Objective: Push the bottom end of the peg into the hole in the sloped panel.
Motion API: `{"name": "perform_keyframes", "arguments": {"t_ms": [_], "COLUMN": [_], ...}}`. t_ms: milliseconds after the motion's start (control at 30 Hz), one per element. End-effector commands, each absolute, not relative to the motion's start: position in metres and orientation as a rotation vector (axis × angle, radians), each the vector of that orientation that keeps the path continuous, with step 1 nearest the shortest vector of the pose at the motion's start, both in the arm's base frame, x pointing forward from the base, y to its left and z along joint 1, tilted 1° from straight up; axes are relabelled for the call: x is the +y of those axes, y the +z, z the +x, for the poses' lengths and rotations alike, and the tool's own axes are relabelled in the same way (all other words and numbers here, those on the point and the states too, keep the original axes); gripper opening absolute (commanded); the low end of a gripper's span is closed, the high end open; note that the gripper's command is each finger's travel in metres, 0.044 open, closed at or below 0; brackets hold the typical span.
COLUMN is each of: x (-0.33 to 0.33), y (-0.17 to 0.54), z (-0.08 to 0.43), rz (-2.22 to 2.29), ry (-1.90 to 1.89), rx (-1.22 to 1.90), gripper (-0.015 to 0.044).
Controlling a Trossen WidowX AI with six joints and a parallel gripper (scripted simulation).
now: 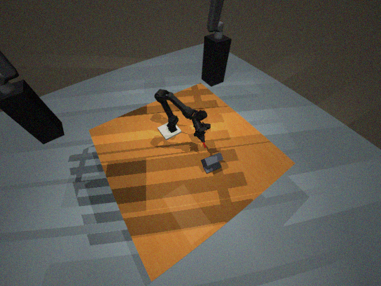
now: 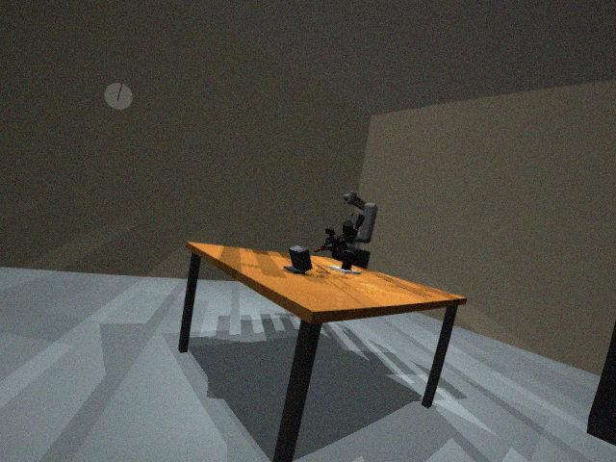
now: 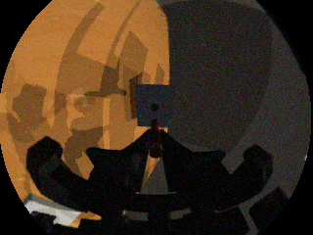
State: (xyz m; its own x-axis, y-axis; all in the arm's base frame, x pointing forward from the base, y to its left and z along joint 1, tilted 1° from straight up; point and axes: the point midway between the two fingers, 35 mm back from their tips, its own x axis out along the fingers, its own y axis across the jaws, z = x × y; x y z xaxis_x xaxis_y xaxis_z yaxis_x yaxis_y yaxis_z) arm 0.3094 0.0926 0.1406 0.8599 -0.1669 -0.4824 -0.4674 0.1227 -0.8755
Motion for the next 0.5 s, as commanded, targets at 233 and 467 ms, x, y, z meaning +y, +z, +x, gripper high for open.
{"name": "perform_keyframes", "arguments": {"t_ms": [233, 467], "x": [0.094, 0.095], "y": [0.132, 0.129], "z": [0.318, 0.325], "rz": [-1.470, -1.475], "ry": [0.237, 0.235], "rx": [0.526, 0.512], "gripper": [0.0000, 0.0000]}}
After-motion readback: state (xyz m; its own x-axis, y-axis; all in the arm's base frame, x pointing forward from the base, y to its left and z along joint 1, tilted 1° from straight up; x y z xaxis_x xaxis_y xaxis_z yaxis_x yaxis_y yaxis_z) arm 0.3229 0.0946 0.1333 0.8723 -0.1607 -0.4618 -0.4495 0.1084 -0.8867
